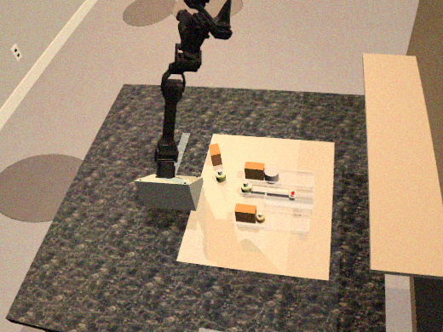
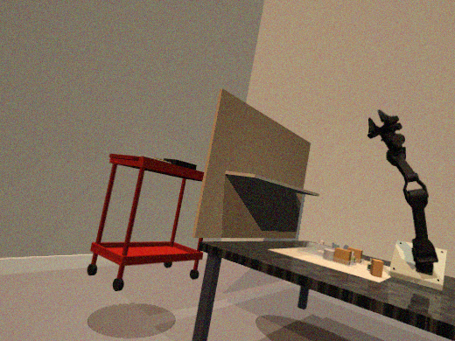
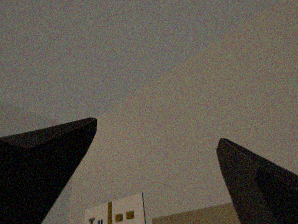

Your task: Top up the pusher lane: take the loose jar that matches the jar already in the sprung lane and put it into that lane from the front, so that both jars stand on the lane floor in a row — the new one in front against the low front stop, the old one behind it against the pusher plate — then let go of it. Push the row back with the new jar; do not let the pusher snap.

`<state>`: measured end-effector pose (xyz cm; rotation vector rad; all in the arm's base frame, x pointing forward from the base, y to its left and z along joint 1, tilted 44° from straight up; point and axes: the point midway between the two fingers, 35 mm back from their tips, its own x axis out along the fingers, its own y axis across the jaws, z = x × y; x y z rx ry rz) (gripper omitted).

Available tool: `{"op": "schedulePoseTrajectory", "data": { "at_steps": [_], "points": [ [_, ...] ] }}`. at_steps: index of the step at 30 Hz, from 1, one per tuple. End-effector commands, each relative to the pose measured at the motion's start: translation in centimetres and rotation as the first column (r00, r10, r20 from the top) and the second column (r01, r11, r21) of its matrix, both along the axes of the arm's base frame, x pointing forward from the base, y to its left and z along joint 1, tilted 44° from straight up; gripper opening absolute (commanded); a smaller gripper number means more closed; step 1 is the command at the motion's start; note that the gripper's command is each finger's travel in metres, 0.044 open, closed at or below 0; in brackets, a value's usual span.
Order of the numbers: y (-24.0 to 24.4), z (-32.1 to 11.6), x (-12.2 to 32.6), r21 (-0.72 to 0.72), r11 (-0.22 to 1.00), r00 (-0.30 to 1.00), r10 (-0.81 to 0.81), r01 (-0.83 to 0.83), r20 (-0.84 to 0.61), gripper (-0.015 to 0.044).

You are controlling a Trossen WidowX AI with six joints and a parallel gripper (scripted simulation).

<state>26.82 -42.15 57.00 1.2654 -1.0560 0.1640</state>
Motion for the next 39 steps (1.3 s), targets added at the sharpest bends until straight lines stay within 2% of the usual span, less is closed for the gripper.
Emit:
{"op": "schedulePoseTrajectory", "data": {
  "at_steps": [1,6,10,15,20,25,30,34,39],
  "points": [
    [0.0,-0.2,0.2,0.003,1.0,1.0,-0.003,0.003,-0.009,0.0426],
    [-0.6,-5.4,4.5,0.058,0.996,0.965,-0.052,0.069,-0.259,0.044],
    [0.1,-10.8,8.0,0.068,0.993,0.871,-0.048,0.093,-0.489,0.044],
    [2.4,-18.2,11.2,0.05,0.997,0.677,-0.006,0.063,-0.736,0.044],
    [6.3,-25.7,13.1,0.034,0.998,0.424,0.051,-0.047,-0.904,0.044],
    [11.6,-32.6,13.3,0.054,0.974,0.153,0.089,-0.222,-0.984,0.044],
    [17.8,-38.7,11.9,0.125,0.895,-0.098,0.092,-0.428,-0.991,0.044],
    [22.9,-42.7,9.8,0.216,0.782,-0.265,0.067,-0.585,-0.962,0.044],
    [29.3,-46.3,5.9,0.351,0.574,-0.416,0.018,-0.74,-0.909,0.044]
  ]
}}
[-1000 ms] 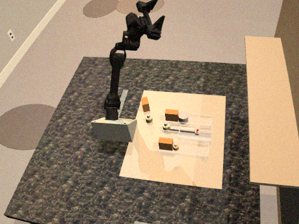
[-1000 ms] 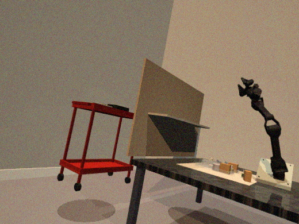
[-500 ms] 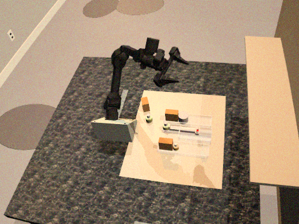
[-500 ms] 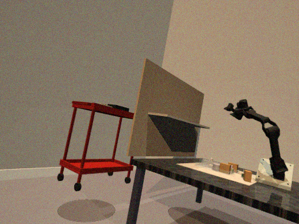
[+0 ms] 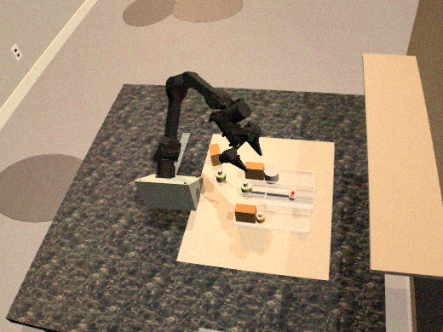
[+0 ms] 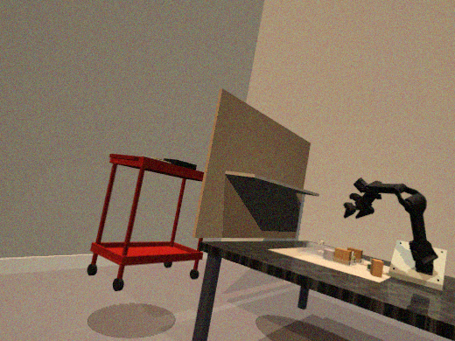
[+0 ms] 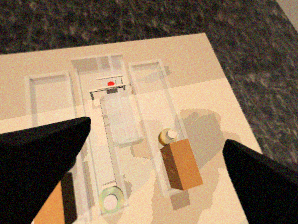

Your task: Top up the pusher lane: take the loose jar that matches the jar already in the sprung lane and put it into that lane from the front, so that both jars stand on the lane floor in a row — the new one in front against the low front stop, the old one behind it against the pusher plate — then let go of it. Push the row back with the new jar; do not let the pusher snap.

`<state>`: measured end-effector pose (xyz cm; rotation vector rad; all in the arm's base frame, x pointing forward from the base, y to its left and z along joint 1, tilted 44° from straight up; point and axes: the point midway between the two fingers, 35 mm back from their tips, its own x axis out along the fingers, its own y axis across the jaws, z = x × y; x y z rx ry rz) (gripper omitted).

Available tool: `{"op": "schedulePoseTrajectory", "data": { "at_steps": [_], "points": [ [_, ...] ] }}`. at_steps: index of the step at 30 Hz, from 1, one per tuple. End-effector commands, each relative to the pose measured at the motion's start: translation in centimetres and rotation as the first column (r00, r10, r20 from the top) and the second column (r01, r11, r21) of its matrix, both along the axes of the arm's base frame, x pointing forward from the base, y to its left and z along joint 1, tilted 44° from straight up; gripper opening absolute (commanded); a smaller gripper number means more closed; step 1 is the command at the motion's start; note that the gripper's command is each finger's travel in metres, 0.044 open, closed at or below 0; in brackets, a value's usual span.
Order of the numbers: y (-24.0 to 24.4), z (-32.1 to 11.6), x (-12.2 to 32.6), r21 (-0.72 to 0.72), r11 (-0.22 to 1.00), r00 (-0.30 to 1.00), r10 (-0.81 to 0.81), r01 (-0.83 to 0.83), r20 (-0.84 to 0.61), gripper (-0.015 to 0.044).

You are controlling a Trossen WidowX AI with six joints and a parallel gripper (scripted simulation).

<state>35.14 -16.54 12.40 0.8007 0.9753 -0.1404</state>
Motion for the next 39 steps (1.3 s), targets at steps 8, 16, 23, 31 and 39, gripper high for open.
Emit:
{"op": "schedulePoseTrajectory", "data": {
  "at_steps": [8,16,23,31,39],
  "points": [
    [13.8,-3.8,-11.2,0.28,0.766,0.767,0.628,-0.579,-0.131,0.044],
    [15.8,-3.3,-13.7,0.333,0.699,0.71,0.695,-0.633,-0.111,0.044],
    [18.1,-5.6,-13.6,0.333,0.699,0.71,0.696,-0.633,-0.11,0.044],
    [19.2,-6.6,-13.7,0.333,0.699,0.71,0.696,-0.633,-0.109,0.044],
    [19.8,-7.2,-13.7,0.333,0.699,0.71,0.695,-0.633,-0.109,0.044]
  ]
}}
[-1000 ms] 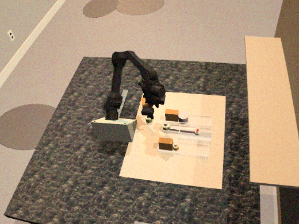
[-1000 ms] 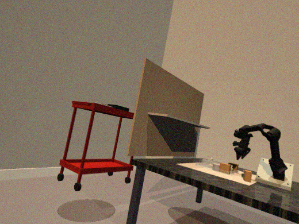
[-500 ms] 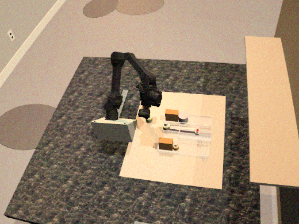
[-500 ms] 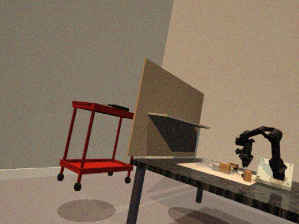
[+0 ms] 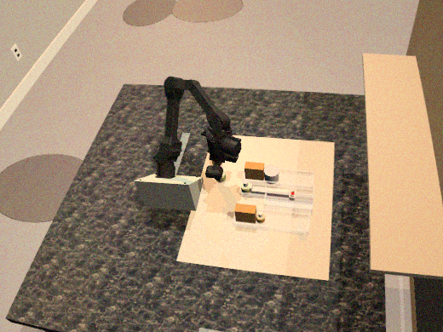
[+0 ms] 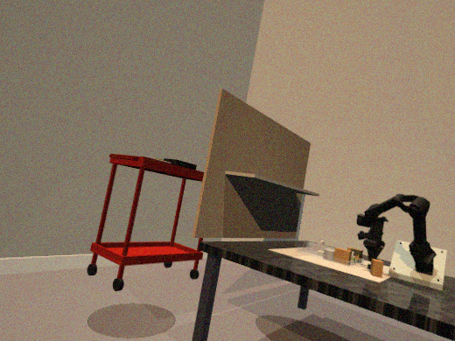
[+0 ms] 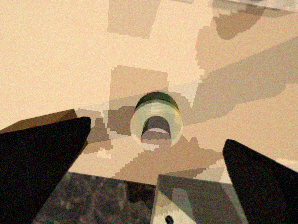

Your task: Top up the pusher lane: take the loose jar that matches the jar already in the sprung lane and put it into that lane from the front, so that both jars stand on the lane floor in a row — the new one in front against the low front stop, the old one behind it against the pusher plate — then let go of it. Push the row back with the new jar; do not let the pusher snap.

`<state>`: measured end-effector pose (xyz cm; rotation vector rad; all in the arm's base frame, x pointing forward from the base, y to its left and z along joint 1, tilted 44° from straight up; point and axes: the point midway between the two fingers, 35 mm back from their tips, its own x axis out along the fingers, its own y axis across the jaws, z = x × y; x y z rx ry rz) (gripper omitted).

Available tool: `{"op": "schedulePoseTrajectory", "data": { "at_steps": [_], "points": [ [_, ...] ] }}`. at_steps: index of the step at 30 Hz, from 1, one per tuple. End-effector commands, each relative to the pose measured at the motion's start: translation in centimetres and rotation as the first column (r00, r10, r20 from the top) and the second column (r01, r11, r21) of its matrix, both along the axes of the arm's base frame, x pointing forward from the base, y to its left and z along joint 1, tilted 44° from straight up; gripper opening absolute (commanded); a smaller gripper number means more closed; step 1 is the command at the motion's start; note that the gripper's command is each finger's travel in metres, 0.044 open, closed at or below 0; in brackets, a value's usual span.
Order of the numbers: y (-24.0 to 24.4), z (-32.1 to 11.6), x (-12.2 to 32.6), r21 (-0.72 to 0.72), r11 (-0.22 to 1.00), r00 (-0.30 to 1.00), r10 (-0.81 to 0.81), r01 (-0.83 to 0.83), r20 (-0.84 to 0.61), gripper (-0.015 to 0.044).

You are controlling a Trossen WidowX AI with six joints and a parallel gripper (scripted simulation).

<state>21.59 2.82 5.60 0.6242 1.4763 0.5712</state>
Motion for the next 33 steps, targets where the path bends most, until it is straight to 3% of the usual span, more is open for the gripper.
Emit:
{"op": "schedulePoseTrajectory", "data": {
  "at_steps": [1,17,27,33],
  "points": [
    [0.5,-0.5,-0.1,0.005,1.0,1.0,-0.003,0.003,-0.006,0.044],
    [2.2,-2.1,-0.1,0.007,1.0,1.0,-0.003,0.003,-0.006,0.044],
    [2.2,-2.1,-0.1,0.007,1.0,1.0,-0.003,0.003,-0.006,0.0177],
    [2.2,-2.1,-0.1,0.007,1.0,1.0,-0.003,0.003,-0.006,0.0138]
  ]
}}
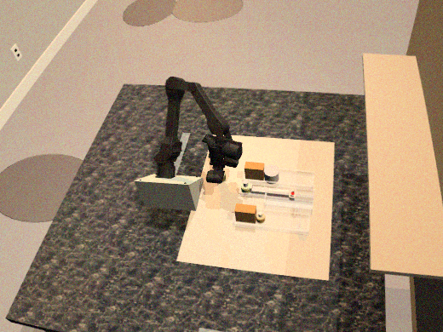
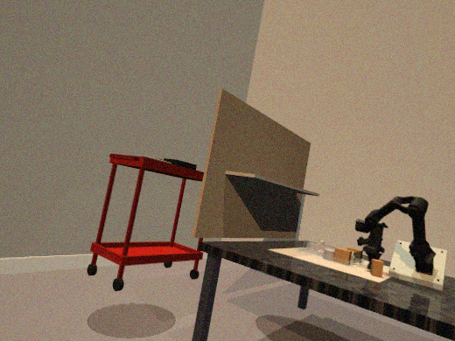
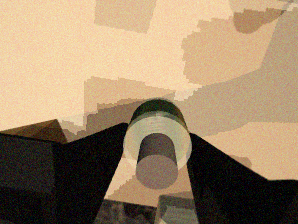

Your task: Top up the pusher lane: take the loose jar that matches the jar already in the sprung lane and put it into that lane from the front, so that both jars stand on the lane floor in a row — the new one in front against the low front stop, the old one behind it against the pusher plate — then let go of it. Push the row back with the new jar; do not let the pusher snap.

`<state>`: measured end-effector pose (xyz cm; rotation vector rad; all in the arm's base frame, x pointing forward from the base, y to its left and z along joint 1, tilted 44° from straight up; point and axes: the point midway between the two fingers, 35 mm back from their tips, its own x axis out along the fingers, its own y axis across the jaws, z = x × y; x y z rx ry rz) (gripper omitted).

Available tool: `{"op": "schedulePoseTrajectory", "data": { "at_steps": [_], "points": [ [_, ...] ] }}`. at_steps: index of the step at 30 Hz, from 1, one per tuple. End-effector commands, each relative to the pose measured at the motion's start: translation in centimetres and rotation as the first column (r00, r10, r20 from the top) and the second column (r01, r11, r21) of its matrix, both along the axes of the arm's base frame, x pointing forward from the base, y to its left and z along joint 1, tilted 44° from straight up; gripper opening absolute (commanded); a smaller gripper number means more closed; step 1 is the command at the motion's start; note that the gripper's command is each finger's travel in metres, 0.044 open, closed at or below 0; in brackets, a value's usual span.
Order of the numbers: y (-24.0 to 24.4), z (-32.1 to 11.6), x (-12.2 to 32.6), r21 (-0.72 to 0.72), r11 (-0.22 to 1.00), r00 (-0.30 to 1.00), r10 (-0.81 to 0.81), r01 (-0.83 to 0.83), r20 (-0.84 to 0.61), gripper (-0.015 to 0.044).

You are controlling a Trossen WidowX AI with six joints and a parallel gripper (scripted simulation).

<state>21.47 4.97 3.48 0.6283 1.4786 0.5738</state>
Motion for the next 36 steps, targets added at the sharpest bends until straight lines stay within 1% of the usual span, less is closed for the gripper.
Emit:
{"op": "schedulePoseTrajectory", "data": {
  "at_steps": [1,5,6,23,28,36],
  "points": [
    [0.0,0.0,0.0,0.003,1.0,1.0,-0.003,0.003,-0.003,0.0111],
    [-0.8,0.9,0.3,-0.001,1.0,1.0,-0.004,0.004,-0.003,0.0006],
    [-1.2,1.2,0.4,-0.003,1.0,1.0,-0.005,0.005,-0.003,0.0],
    [-6.6,8.0,0.4,-0.001,1.0,1.0,-0.003,0.003,-0.005,0.0],
    [-6.7,7.9,0.6,-0.001,1.0,1.0,-0.004,0.004,-0.005,0.0],
    [-7.2,5.0,3.2,-0.002,1.0,1.0,-0.008,0.008,-0.006,0.0]
  ]
}}
